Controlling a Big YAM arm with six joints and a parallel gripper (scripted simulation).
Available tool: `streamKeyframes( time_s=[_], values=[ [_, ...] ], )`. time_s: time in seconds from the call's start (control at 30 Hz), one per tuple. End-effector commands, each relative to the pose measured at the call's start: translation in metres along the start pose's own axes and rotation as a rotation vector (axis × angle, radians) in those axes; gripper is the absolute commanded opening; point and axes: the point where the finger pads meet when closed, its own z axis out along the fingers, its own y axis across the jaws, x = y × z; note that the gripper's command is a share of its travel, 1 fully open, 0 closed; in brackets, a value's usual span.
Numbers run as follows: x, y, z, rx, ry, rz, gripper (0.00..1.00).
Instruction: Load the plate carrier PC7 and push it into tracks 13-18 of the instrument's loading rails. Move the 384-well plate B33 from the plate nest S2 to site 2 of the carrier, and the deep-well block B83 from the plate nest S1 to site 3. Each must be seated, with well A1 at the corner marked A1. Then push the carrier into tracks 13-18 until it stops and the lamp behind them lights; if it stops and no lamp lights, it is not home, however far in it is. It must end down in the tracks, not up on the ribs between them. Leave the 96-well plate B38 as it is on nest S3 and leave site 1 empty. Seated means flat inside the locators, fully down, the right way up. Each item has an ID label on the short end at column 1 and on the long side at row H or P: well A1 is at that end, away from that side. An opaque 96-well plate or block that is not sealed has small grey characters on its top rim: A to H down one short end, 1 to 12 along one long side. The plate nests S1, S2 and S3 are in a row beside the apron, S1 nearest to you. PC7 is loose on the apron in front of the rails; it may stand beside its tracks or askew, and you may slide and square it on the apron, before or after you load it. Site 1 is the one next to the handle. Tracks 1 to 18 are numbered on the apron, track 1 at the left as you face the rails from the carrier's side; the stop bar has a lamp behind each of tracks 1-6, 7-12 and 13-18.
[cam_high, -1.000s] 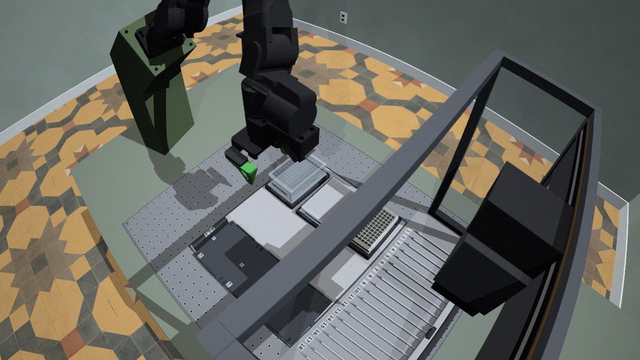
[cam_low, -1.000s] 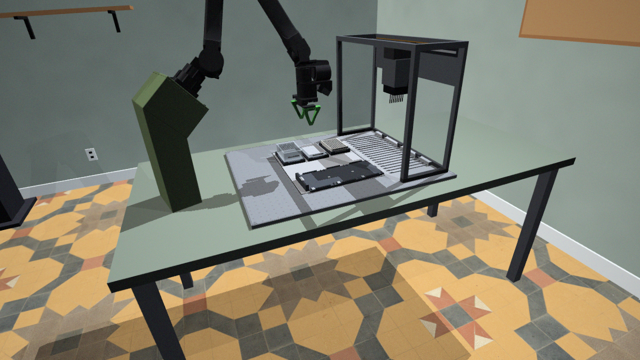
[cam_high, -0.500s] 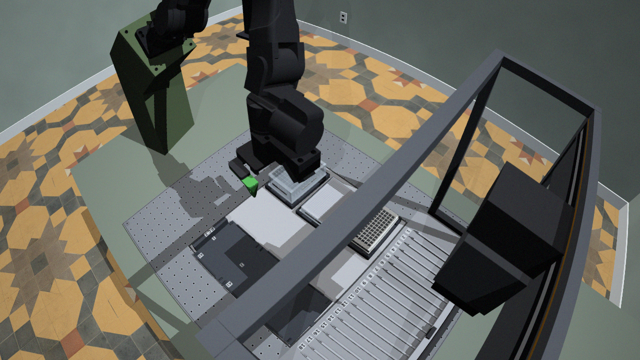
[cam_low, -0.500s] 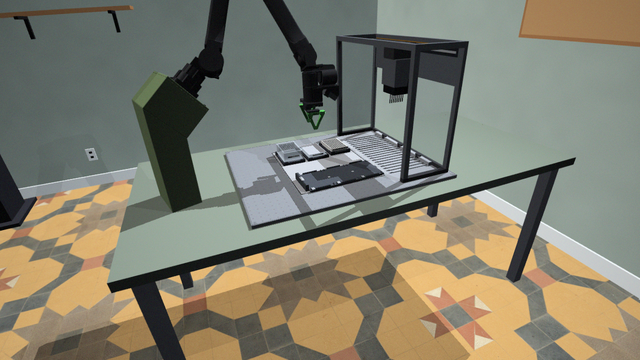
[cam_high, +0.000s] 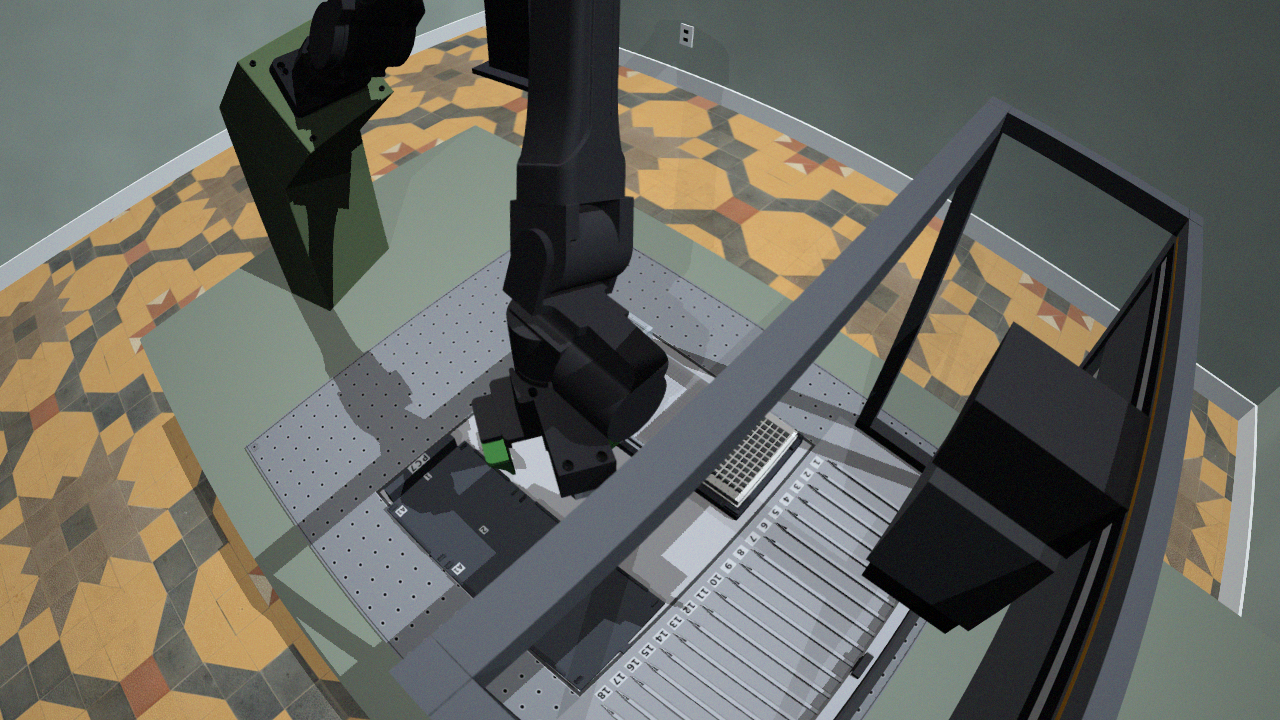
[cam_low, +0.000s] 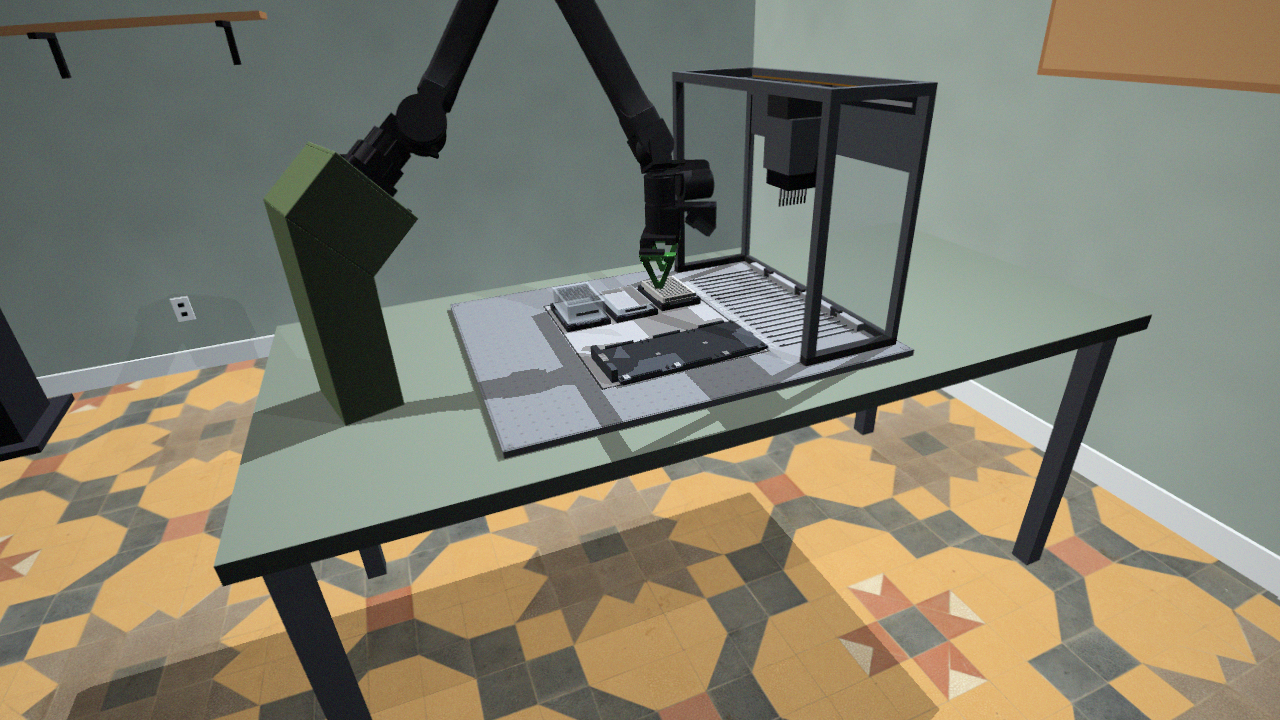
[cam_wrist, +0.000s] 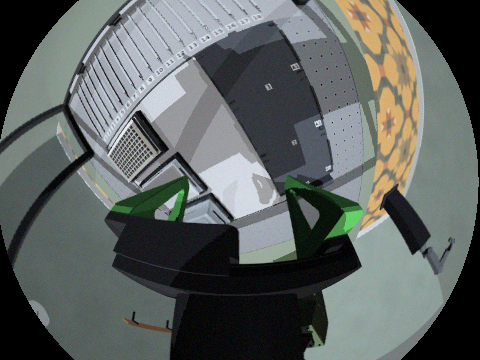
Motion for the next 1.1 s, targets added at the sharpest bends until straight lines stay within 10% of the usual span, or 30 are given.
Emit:
streamKeyframes(
  time_s=[0.0,1.07],
  values=[
    [-0.014,0.013,0.003,-0.022,-0.014,0.154,1.00],
    [-0.008,0.003,0.000,-0.014,-0.009,1.071,1.00]
  ],
)
